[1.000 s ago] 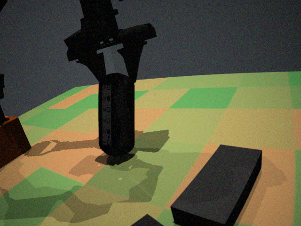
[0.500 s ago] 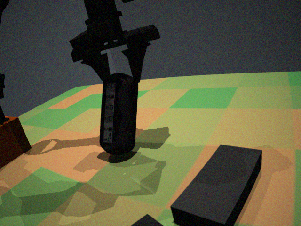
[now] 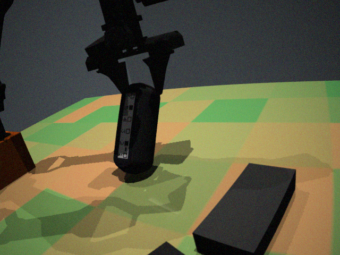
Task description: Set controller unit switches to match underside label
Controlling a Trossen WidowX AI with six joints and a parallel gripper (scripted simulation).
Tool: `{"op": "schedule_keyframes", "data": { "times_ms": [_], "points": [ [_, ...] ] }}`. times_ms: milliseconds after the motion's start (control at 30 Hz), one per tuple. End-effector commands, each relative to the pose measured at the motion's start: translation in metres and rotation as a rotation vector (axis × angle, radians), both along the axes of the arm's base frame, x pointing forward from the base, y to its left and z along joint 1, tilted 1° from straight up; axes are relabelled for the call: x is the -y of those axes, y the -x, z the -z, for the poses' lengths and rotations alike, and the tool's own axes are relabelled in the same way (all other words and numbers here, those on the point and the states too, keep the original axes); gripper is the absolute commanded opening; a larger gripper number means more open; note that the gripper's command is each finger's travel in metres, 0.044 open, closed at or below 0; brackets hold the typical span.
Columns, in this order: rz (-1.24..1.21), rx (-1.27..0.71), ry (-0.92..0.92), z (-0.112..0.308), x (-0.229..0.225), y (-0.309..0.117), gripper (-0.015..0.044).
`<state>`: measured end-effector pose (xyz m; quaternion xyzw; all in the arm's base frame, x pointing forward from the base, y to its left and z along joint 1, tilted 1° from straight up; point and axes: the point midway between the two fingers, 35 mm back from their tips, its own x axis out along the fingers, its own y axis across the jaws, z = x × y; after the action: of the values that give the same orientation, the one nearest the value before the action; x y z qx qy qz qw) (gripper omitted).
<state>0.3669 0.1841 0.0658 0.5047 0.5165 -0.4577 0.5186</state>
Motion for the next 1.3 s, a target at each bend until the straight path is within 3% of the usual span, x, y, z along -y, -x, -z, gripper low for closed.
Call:
{"op": "schedule_keyframes", "data": {
  "times_ms": [0, 1267],
  "points": [
    [0.010, -0.015, 0.007, 0.008, -0.001, 0.000, 0.0338],
    [0.010, -0.015, 0.005, 0.026, -0.025, 0.001, 0.0338]
  ]
}}
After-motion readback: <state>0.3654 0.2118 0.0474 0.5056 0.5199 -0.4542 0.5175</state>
